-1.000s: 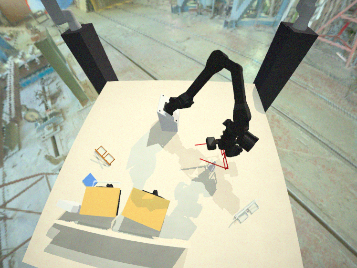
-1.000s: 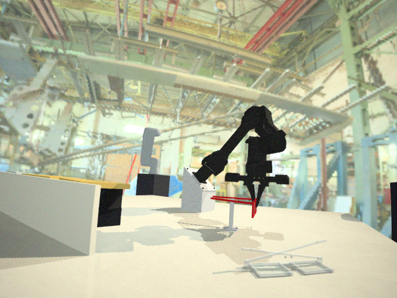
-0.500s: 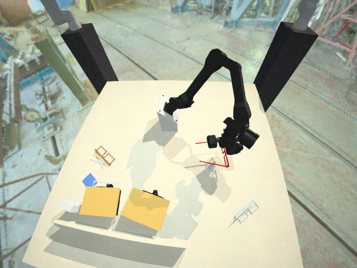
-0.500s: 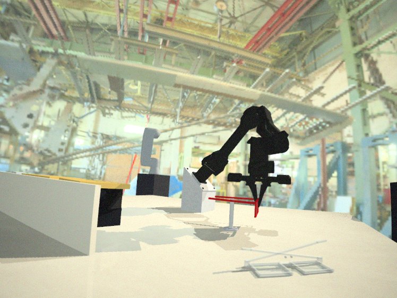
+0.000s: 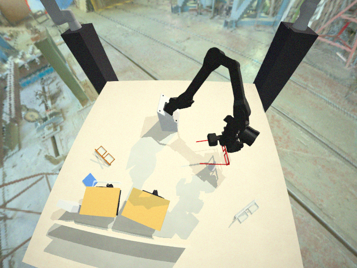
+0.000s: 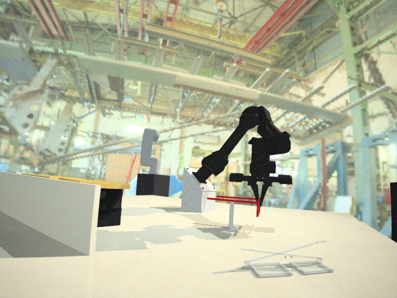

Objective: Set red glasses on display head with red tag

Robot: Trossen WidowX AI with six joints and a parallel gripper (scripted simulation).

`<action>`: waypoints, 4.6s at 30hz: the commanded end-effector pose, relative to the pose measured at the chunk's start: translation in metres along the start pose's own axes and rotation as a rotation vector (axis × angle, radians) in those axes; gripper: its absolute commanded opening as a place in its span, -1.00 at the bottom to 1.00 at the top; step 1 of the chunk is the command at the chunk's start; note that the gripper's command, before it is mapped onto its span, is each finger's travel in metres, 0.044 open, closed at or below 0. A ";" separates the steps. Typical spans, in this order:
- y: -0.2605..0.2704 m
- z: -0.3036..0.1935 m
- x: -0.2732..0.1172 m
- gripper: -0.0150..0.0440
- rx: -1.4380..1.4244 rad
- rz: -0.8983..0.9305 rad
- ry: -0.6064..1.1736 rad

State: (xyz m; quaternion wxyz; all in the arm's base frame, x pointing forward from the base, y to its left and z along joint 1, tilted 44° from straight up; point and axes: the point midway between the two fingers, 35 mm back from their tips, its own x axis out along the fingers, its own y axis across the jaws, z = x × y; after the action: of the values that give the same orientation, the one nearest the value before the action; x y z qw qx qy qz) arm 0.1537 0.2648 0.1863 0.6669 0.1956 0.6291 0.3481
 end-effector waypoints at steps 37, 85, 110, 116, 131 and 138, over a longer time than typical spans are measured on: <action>0.001 -0.005 0.000 -0.49 0.000 0.001 -0.001; -0.112 0.074 -0.068 -0.49 -0.307 -0.087 -0.058; -0.249 0.090 -0.103 -0.49 -0.621 -0.129 -0.133; -0.280 0.084 -0.112 -0.49 -0.698 -0.140 -0.162; -0.353 0.053 -0.134 -0.49 -0.891 -0.190 -0.257; -0.382 0.033 -0.142 -0.49 -0.983 -0.229 -0.309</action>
State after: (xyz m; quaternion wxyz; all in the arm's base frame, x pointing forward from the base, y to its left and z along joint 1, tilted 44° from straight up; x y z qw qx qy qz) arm 0.2823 -0.0778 0.0342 0.7925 -0.1481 0.3263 0.4936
